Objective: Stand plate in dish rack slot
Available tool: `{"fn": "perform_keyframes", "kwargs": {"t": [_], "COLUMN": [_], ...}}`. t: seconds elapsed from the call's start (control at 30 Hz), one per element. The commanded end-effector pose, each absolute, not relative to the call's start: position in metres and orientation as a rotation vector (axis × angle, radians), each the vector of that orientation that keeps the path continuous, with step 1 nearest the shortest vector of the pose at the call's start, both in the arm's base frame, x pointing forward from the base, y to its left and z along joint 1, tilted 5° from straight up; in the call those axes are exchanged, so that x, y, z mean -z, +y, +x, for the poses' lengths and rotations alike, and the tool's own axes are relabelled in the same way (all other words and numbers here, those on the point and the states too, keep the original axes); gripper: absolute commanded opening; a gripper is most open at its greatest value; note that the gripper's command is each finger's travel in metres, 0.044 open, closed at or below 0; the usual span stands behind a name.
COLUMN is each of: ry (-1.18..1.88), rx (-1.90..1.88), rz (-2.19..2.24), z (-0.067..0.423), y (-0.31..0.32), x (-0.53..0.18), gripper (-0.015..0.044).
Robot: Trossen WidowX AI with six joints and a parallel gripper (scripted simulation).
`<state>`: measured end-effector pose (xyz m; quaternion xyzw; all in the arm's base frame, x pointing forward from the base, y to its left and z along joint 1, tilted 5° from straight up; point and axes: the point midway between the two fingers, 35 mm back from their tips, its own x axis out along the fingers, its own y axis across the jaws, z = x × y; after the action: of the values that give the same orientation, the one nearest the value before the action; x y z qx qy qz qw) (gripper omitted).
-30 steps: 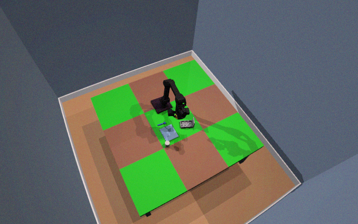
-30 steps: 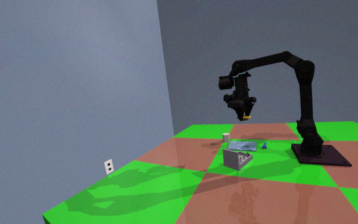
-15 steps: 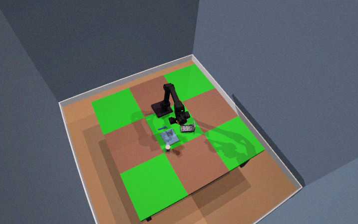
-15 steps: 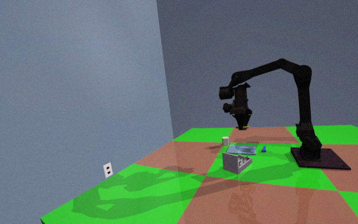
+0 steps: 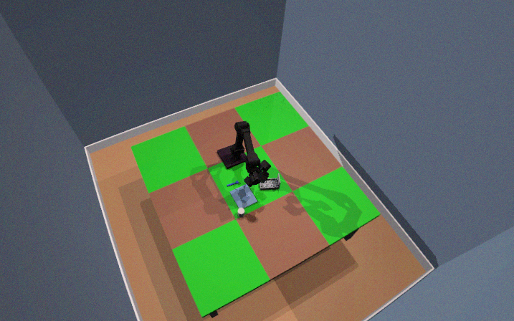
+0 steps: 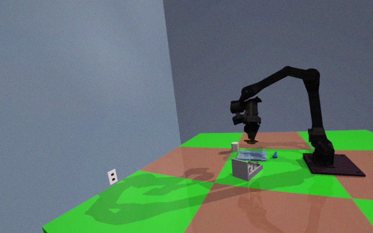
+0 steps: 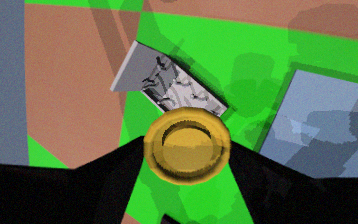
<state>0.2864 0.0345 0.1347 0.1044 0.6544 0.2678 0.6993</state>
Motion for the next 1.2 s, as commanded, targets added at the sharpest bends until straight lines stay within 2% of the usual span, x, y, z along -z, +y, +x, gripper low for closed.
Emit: {"fn": "perform_keyframes", "kwargs": {"t": [0.0,0.6,1.17], "ry": [1.400,0.964,0.452], "rx": [-0.704,-1.094,-1.222], "rz": [0.228,0.155,0.038], "z": [0.288,0.289,0.284], "y": [0.037,0.046,0.045], "x": [-0.126,-0.101,-0.091], "gripper": [0.0000,0.0000,0.0000]}}
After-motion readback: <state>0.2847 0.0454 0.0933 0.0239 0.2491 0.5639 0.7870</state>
